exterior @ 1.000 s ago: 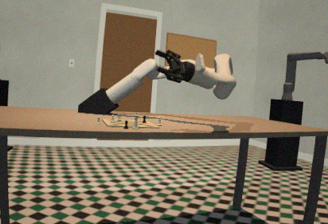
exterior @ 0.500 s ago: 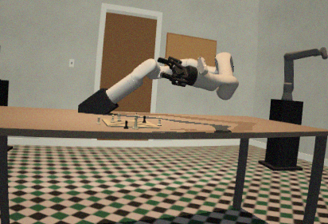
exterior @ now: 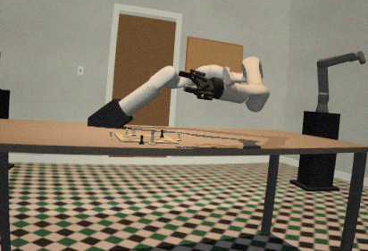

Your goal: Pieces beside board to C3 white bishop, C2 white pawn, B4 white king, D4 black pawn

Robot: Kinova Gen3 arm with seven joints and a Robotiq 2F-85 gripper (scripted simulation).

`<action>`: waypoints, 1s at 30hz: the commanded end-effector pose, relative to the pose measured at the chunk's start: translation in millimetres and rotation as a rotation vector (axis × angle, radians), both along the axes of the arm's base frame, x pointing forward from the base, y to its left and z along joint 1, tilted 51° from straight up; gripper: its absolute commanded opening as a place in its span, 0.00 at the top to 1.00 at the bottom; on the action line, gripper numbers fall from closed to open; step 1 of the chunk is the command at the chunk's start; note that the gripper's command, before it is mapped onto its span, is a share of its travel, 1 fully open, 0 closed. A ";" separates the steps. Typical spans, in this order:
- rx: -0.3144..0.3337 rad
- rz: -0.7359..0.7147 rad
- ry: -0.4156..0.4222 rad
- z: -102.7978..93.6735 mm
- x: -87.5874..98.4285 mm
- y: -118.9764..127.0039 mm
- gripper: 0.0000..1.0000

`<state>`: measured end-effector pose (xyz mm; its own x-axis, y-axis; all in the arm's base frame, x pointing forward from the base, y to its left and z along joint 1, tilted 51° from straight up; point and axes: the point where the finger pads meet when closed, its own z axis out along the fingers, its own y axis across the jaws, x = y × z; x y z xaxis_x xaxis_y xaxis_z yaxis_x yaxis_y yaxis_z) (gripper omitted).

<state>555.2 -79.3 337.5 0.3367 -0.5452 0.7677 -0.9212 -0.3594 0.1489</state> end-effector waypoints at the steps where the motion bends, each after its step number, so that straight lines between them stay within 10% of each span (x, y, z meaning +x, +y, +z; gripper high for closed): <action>1: 0.015 0.007 -0.015 3.0 -2.9 8.4 0.00; 30: 0.144 -0.037 -0.108 -4.1 -24.2 51.8 0.00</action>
<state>534.3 -34.9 330.9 0.2384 -0.6527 0.7192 -0.9441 -0.3293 0.0141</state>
